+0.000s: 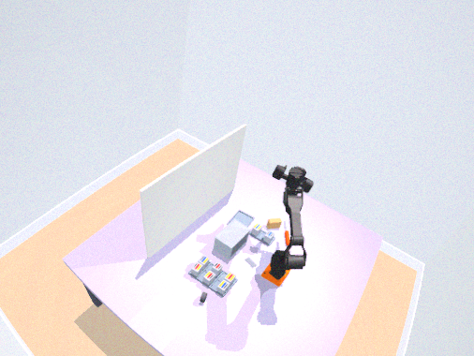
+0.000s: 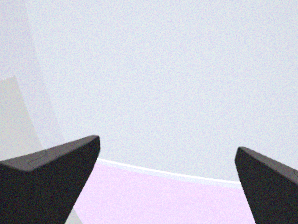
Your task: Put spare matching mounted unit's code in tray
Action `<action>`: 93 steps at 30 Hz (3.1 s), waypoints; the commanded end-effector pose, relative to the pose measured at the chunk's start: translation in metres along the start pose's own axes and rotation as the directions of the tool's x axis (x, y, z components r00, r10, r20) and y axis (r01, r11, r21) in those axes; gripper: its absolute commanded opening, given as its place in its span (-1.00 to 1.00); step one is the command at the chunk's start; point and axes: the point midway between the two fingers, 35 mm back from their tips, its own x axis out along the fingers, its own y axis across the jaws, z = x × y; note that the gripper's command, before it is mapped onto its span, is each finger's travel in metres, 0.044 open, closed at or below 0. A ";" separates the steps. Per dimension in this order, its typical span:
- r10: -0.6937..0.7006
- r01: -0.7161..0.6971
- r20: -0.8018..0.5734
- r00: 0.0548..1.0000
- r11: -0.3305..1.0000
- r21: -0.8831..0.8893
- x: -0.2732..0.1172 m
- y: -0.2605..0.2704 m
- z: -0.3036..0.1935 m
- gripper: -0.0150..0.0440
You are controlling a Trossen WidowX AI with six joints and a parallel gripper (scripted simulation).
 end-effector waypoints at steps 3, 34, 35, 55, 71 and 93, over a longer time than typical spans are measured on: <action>0.000 0.000 0.000 1.000 1.000 0.000 0.000 0.000 0.000 1.00; -0.129 -0.915 -0.985 0.114 0.373 -0.154 -0.137 0.234 -0.226 1.00; -0.129 -0.915 -0.985 0.114 0.373 -0.154 -0.137 0.234 -0.226 1.00; -0.133 -0.957 -0.985 0.107 0.254 -0.138 -0.164 0.234 -0.231 1.00; -0.178 -0.462 -0.982 0.068 -0.878 0.127 -0.371 0.106 -0.280 1.00; -0.180 -0.345 -0.981 0.067 -0.927 0.146 -0.379 0.088 -0.325 0.53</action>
